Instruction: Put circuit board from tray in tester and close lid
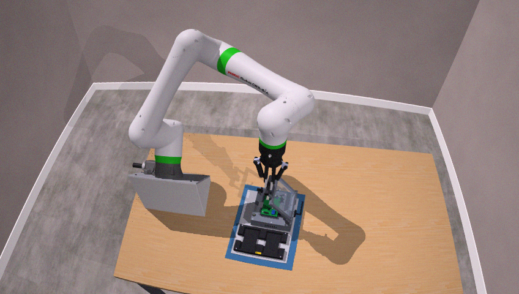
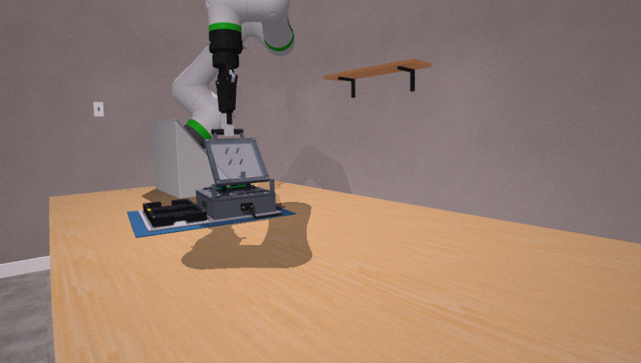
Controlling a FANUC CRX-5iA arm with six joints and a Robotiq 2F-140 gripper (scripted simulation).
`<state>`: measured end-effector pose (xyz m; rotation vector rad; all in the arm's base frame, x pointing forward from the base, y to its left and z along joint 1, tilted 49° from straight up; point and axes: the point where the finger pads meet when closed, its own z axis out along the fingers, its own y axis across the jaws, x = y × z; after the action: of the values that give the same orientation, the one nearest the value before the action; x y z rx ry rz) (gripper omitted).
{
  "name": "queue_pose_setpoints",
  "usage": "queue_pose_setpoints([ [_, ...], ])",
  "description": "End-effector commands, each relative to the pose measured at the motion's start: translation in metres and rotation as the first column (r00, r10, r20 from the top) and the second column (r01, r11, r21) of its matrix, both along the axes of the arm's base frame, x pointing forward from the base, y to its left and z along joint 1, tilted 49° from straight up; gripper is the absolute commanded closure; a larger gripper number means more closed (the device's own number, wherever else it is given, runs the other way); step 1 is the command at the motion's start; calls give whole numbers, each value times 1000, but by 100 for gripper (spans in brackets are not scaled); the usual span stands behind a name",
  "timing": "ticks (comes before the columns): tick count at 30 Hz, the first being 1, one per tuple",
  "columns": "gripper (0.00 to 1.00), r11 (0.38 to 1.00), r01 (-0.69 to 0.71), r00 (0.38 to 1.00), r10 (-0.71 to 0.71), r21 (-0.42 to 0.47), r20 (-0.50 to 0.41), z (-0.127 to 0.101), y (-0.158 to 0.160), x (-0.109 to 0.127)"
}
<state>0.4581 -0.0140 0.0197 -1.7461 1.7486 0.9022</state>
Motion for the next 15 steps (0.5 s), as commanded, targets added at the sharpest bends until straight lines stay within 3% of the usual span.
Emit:
queue_pose_setpoints([
  [1, 100, 1000, 0, 1000, 0, 0, 0, -2, 3, -6],
  [15, 100, 1000, 0, 1000, 0, 0, 0, -11, 15, -23],
])
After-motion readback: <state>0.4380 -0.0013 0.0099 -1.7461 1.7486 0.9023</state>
